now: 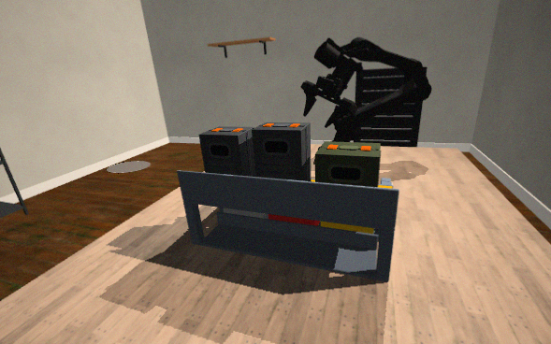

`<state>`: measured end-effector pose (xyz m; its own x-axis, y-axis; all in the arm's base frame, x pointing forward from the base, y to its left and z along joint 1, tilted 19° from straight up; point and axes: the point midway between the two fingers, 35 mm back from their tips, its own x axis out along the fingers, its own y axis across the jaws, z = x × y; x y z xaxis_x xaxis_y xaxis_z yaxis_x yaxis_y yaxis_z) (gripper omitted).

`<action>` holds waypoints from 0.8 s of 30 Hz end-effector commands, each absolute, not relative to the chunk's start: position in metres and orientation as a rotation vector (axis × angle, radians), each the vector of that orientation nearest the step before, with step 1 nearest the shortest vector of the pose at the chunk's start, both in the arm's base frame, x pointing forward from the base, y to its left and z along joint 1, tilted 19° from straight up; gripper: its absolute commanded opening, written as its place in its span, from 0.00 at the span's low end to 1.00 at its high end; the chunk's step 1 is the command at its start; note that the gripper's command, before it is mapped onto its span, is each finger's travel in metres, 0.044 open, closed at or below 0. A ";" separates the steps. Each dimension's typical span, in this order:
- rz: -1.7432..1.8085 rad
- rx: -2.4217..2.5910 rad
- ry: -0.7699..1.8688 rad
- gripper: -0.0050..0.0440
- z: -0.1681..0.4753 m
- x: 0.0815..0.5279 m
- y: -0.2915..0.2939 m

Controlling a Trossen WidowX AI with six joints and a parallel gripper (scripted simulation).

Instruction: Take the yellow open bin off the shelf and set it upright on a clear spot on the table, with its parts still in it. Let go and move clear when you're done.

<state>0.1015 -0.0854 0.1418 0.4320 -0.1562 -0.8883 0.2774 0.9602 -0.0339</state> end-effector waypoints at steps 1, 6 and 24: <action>-0.274 0.119 1.088 0.92 0.144 0.102 -0.086; -0.274 0.119 1.088 0.92 0.144 0.102 -0.086; -0.274 0.119 1.088 1.00 0.144 0.102 -0.086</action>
<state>0.1015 -0.0854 0.1418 0.4320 -0.1562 -0.8883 0.2774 0.9602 -0.0339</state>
